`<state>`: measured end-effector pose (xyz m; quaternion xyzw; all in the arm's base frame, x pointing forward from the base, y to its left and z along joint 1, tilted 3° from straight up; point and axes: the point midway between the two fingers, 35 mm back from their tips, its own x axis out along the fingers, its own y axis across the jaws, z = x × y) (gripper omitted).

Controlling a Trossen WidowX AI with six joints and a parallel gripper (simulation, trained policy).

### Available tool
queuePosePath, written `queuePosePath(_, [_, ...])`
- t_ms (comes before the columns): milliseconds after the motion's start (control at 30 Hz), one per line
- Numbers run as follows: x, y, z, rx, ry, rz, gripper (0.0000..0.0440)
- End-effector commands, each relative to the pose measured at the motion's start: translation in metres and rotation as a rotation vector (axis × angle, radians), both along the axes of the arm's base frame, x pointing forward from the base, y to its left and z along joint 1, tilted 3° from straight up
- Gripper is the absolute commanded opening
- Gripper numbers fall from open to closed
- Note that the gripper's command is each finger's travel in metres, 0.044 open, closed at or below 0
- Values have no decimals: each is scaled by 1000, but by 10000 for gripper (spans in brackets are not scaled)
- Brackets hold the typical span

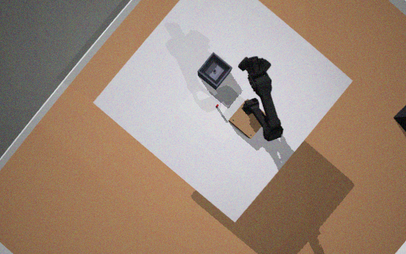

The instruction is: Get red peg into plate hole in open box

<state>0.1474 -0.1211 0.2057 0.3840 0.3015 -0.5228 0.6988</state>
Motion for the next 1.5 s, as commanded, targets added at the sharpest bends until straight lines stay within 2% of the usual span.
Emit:
queuePosePath(0, [13, 24, -7, 56, 21, 76, 440])
queuePosePath(467, [30, 104, -38, 207, 139, 251, 440])
queuePosePath(1067, [12, 189, -104, 316, 346, 294, 440])
queuePosePath(1467, [11, 227, -153, 358, 360, 375, 440])
